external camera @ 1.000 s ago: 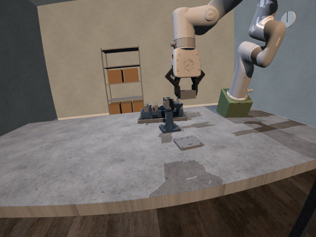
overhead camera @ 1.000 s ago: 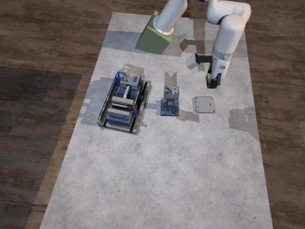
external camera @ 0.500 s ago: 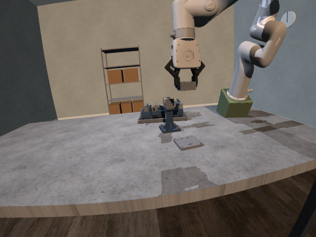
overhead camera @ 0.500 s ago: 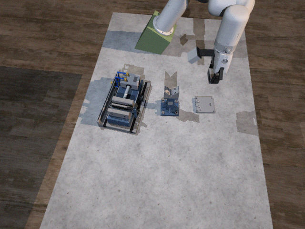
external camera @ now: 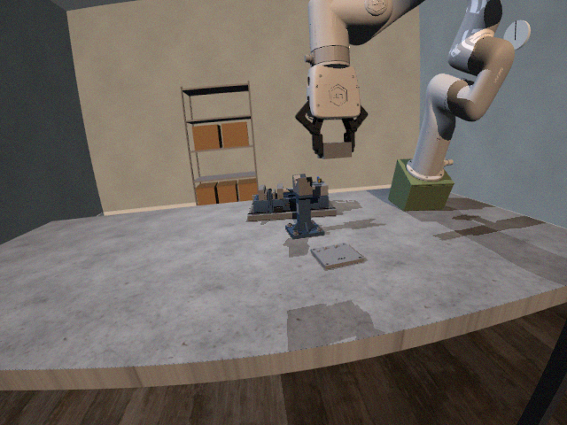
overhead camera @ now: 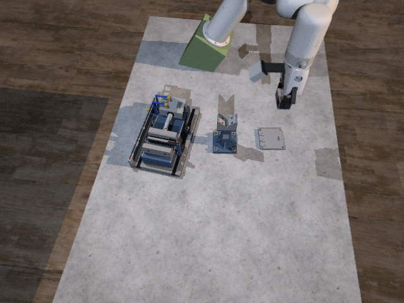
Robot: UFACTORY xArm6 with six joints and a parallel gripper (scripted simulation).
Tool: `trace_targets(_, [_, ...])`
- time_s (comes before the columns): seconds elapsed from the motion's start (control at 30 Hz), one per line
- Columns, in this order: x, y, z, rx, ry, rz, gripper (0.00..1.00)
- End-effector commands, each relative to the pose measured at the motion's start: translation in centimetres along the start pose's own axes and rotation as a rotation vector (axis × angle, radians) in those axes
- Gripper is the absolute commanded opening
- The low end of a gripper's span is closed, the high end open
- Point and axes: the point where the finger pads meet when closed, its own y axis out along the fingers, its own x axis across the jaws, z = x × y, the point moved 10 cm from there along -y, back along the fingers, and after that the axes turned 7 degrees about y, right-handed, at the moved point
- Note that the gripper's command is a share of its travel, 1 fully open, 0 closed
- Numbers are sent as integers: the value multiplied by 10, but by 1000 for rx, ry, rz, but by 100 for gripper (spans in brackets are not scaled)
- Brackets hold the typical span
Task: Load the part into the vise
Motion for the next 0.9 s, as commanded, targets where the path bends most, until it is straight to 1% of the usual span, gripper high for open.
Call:
trace_targets(0.0, [-1,-2,-1,-1,-1,4,0])
trace_targets(0.5, [-1,-2,0,-1,-1,4,0])
trace_targets(0.87, [-3,-1,5,0,0,4,0])
